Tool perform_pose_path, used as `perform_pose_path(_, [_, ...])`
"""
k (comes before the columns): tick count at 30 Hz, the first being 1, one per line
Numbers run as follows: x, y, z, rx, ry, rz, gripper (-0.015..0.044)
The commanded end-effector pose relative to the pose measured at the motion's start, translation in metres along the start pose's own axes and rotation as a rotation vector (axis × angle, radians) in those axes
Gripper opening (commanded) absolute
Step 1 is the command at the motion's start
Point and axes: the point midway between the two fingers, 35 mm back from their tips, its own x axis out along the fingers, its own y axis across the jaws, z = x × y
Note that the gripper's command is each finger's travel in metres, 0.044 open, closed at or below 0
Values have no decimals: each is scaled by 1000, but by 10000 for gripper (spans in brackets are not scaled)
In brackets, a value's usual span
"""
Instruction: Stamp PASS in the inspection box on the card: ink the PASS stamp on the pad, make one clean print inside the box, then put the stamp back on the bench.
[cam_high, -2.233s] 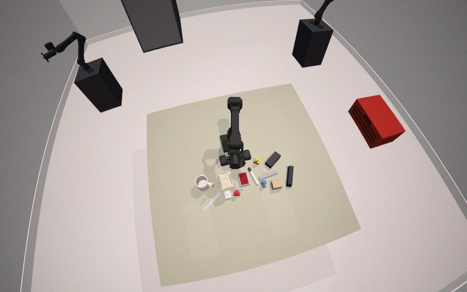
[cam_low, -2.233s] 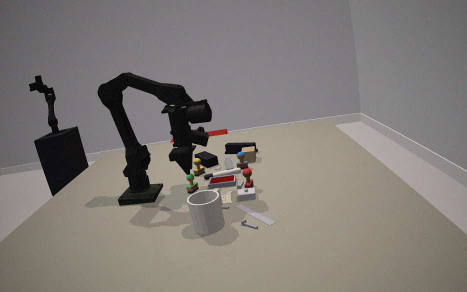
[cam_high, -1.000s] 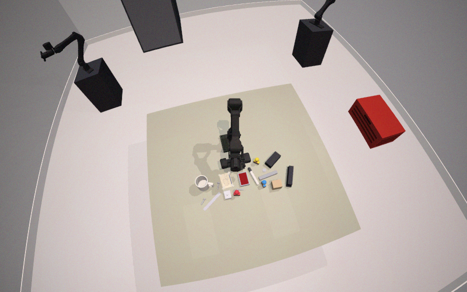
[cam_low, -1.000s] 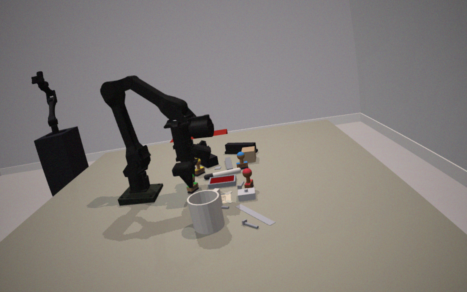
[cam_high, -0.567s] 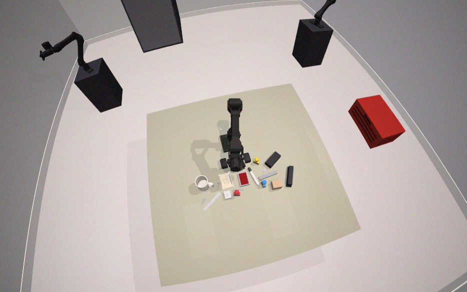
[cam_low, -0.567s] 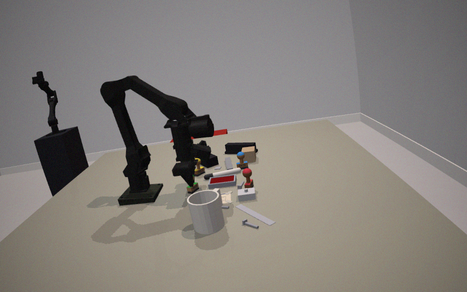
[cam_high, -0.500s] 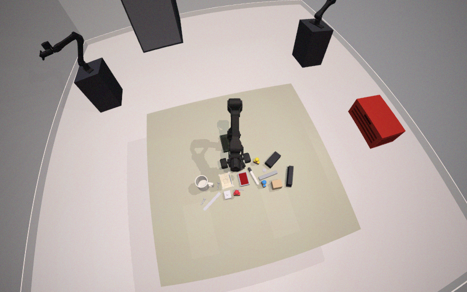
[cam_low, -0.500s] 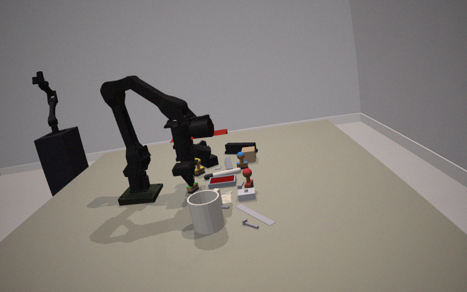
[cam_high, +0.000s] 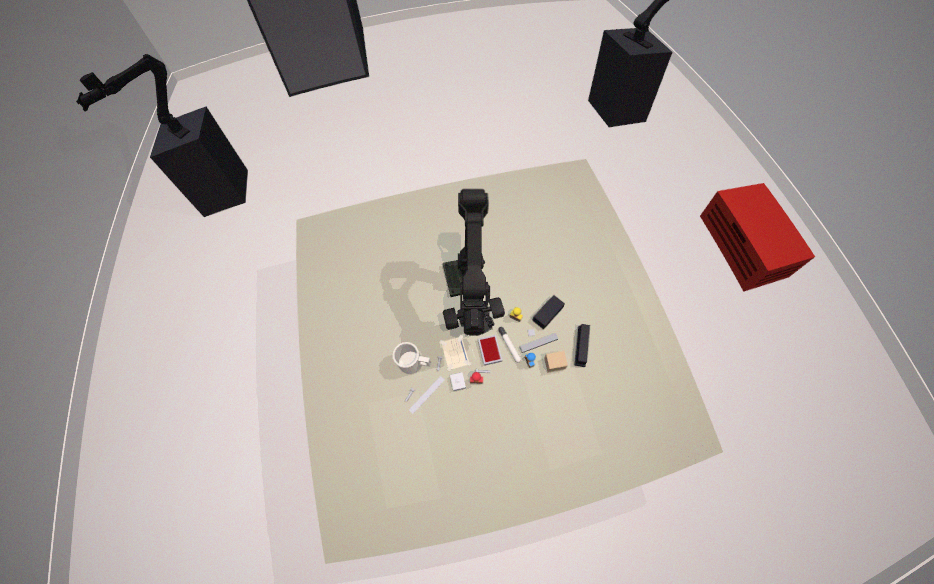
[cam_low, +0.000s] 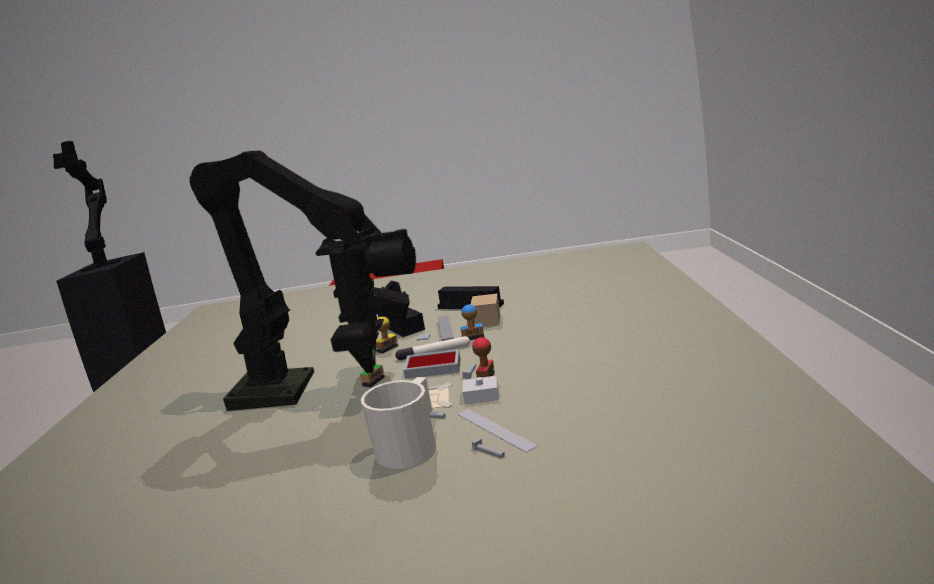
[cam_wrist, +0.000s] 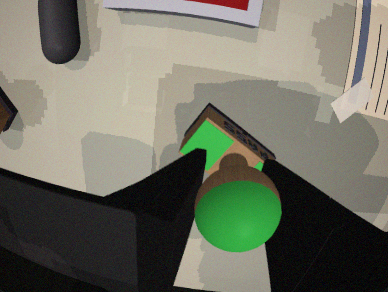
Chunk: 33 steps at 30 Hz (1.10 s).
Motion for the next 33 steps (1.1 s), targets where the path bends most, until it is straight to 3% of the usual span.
perform_pose_path(1, [-3,0,1,-1,-1,1,0])
perform_pose_path(33, [-18,0,2,-1,-1,1,0])
